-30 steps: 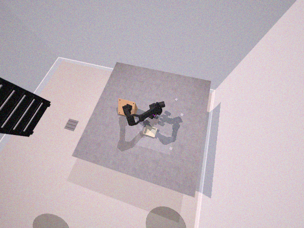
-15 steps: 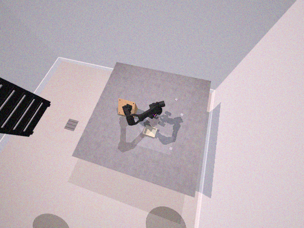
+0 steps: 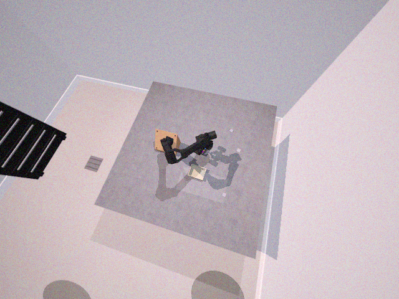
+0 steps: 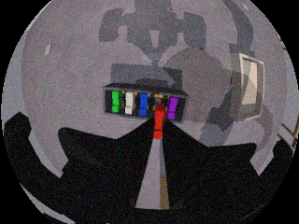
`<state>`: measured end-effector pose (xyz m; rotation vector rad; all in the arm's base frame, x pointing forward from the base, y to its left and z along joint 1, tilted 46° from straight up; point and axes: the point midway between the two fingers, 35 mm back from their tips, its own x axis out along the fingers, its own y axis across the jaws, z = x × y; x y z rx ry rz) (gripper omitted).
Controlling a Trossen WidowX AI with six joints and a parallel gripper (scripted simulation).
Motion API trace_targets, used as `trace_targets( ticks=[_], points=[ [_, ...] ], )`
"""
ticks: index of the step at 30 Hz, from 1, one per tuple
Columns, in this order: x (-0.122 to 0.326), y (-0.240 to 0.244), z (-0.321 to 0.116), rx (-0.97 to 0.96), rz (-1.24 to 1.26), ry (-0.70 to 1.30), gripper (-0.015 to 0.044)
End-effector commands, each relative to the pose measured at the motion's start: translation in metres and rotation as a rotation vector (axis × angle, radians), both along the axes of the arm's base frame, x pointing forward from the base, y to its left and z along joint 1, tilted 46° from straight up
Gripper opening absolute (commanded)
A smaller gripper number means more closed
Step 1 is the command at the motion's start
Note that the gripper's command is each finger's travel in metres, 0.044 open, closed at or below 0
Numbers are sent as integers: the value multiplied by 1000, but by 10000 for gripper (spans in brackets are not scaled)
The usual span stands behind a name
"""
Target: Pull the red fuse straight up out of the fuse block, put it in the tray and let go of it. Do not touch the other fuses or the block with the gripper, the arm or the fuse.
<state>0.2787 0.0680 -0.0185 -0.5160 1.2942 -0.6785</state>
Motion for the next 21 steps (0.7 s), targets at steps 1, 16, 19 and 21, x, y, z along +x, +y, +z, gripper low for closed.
trace_targets(
  ticks=[1,16,19,21],
  points=[
    [0,5,5,7,-5,-7,0],
    [22,-29,53,27,-1,-2,0],
    [28,-44,70,29,0,-3,0],
    [30,-54,81,28,0,-3,0]
  ],
)
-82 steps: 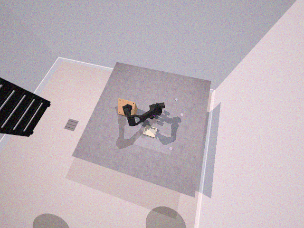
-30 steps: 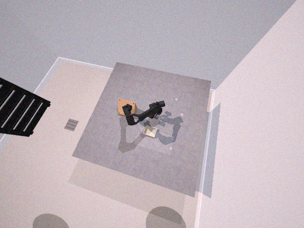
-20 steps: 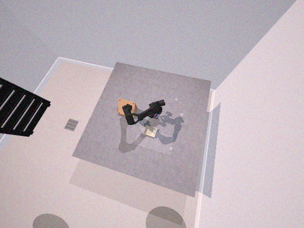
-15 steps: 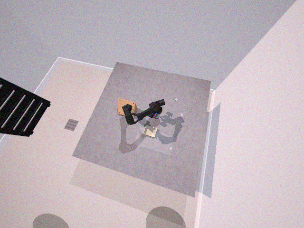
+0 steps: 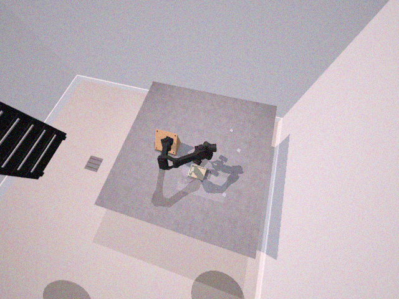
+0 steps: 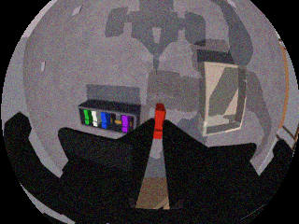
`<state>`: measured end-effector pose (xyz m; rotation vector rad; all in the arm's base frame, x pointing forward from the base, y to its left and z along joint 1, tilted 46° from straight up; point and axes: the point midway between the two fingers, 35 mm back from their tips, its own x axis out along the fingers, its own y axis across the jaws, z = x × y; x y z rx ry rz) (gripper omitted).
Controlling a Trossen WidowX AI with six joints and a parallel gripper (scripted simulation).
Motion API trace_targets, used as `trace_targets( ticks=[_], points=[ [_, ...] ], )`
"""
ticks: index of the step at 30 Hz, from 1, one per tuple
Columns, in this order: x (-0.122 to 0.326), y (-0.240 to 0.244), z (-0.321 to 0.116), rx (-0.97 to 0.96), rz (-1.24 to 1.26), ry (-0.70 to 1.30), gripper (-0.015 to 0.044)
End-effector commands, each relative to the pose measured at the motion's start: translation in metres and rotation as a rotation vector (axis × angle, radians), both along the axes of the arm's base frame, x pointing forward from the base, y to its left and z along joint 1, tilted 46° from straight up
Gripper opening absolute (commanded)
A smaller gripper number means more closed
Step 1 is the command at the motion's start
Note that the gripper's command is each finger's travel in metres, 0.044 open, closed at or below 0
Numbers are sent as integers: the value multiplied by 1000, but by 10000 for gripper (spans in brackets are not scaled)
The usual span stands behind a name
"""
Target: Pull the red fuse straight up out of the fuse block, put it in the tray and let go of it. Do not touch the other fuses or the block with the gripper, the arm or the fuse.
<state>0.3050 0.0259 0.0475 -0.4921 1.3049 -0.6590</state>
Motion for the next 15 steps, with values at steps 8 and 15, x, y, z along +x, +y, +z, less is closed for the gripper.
trace_targets(
  ticks=[8,15],
  points=[
    [6,-57,59,-13,0,-9,0],
    [0,-88,90,-33,-5,-11,0]
  ],
)
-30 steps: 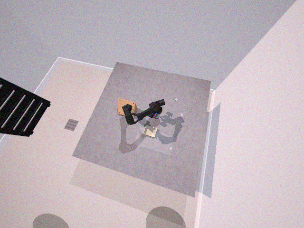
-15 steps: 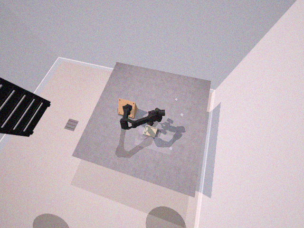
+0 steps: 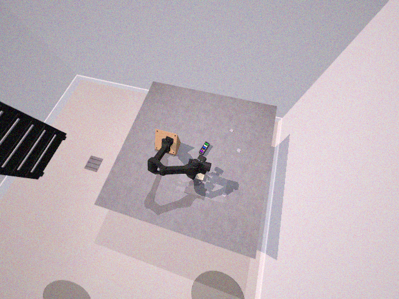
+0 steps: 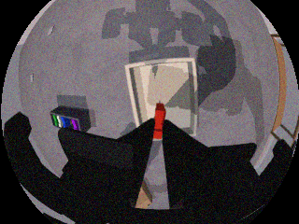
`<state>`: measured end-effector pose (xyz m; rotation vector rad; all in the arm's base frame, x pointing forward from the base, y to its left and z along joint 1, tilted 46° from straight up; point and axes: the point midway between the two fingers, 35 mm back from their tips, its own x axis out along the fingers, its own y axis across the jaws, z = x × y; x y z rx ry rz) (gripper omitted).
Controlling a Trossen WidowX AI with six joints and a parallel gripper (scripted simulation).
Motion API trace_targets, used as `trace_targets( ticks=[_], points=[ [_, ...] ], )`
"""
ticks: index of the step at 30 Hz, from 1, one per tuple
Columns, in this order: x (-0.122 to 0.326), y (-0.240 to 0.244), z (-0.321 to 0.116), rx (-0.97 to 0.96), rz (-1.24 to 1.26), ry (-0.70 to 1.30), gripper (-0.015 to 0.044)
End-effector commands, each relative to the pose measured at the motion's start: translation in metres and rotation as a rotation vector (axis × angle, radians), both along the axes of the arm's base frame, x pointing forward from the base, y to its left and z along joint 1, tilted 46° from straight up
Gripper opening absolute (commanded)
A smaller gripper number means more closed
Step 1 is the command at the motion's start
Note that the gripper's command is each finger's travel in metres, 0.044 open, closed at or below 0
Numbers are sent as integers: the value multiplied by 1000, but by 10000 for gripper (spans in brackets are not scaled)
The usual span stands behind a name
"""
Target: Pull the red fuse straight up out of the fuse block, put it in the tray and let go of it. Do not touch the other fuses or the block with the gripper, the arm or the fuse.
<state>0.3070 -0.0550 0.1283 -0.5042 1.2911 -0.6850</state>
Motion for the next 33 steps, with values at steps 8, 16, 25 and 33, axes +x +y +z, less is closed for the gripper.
trace_targets(
  ticks=[8,16,25,33],
  points=[
    [0,-12,4,-6,4,-1,0],
    [1,-21,-5,-7,4,-1,0],
    [3,-32,-14,-8,4,-2,0],
    [3,-36,-18,-9,4,-2,0]
  ],
)
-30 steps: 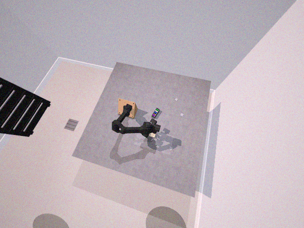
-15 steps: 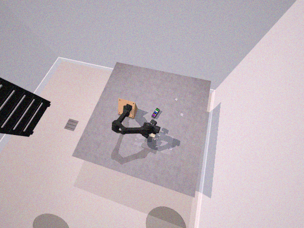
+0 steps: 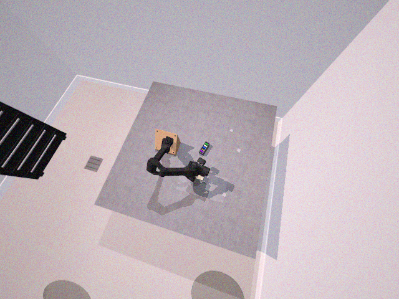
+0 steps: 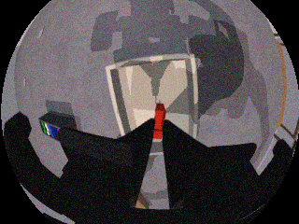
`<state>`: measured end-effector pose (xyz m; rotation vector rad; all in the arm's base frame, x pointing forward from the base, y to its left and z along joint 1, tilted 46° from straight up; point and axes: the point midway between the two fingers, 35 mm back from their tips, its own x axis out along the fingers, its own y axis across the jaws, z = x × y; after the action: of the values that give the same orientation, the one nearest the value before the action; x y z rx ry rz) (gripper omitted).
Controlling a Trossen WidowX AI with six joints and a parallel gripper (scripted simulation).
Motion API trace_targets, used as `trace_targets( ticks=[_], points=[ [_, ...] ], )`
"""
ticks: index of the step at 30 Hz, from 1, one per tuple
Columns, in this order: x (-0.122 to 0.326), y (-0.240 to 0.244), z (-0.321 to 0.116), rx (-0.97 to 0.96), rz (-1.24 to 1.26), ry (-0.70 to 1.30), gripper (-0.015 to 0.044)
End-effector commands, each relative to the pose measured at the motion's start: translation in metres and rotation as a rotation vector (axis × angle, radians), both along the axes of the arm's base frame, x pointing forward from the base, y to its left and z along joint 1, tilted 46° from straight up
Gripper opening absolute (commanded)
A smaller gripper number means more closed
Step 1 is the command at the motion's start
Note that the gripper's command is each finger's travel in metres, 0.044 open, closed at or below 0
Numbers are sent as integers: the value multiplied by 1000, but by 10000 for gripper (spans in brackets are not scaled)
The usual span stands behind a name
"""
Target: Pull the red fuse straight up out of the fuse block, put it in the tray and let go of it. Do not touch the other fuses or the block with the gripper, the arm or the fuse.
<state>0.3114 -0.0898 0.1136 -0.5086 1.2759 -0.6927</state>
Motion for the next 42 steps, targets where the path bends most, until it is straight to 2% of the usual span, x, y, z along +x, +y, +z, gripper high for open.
trace_targets(
  ticks=[1,13,18,42],
  points=[
    [0,0,0,0,0,0,26],
    [0,2,1,0,0,1,330],
    [-6,28,24,3,2,12,330],
    [-6,28,23,6,8,16,330]
  ],
)
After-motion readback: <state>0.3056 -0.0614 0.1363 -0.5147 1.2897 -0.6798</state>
